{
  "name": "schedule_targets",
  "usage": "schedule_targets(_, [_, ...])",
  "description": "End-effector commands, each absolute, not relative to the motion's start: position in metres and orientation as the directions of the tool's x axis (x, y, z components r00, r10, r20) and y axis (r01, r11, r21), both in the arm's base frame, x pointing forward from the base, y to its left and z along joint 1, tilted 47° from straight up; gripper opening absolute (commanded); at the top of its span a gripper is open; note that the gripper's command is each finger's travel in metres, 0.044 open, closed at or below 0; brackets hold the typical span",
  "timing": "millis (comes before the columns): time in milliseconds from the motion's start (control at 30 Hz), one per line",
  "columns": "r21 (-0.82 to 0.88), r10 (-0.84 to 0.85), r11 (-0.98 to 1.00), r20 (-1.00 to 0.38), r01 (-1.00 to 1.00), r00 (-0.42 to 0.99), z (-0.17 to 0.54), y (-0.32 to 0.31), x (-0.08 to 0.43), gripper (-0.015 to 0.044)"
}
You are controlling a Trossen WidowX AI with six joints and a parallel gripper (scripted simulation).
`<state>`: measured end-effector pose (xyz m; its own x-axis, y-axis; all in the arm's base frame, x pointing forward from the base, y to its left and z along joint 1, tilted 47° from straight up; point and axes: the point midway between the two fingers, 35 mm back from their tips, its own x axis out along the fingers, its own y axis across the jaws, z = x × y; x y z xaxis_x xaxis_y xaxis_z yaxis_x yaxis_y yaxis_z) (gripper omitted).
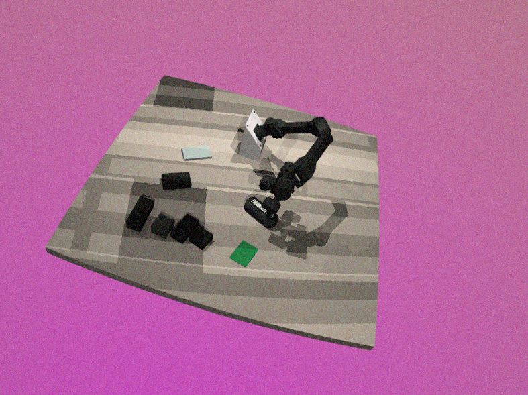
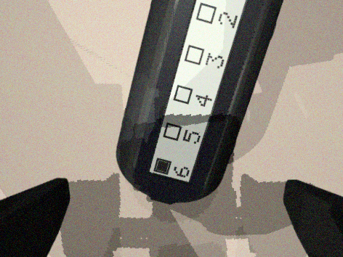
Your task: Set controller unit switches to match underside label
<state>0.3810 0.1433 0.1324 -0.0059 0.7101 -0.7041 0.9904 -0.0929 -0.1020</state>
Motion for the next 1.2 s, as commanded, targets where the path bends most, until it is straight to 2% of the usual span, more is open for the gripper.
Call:
schedule_targets(0, [-0.306, 0.729, -0.229, -0.683, 0.924, -0.046, 0.137, 0.152, 0.388, 0.044])
schedule_targets(1167, [-0.306, 0.73, -0.231, -0.682, 0.924, -0.043, 0.11, 0.181, 0.388, 0.044])
